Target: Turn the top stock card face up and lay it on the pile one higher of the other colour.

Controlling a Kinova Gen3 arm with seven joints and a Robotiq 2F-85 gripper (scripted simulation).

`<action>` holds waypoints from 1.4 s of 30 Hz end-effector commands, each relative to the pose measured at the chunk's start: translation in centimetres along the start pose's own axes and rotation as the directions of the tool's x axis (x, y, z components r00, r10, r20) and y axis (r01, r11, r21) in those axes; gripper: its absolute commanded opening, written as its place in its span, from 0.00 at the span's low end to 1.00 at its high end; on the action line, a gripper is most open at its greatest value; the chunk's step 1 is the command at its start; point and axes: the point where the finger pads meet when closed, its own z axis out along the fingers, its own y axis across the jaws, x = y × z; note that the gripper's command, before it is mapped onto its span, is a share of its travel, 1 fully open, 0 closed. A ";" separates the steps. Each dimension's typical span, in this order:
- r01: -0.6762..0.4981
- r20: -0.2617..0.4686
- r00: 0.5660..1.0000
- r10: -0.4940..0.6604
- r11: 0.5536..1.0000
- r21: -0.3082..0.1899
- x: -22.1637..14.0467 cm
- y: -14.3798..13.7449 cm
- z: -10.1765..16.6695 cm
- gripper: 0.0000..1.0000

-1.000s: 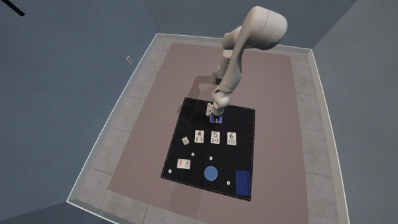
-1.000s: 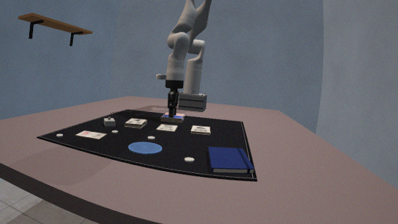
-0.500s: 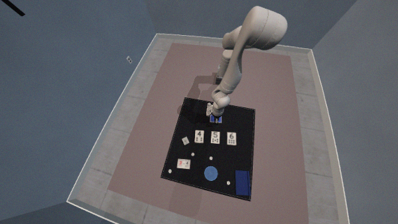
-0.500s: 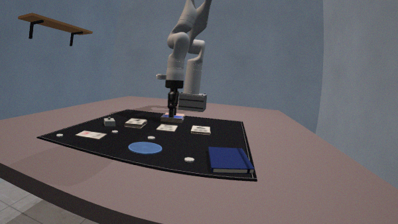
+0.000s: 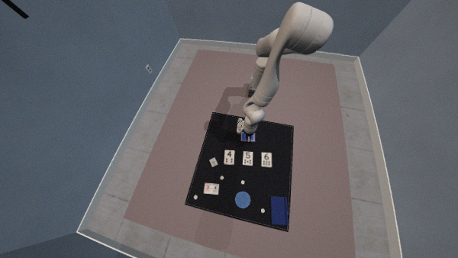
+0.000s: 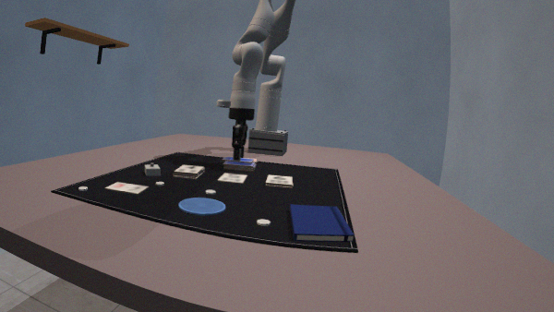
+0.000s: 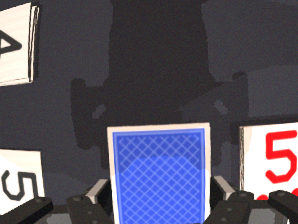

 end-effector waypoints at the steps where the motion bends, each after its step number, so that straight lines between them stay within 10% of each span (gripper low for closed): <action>1: 0.002 0.004 1.000 -0.002 1.000 -0.005 -0.3 0.2 -0.2 0.72; 42: -0.002 0.004 1.000 0.002 1.000 -0.003 0.8 0.3 -0.3 0.72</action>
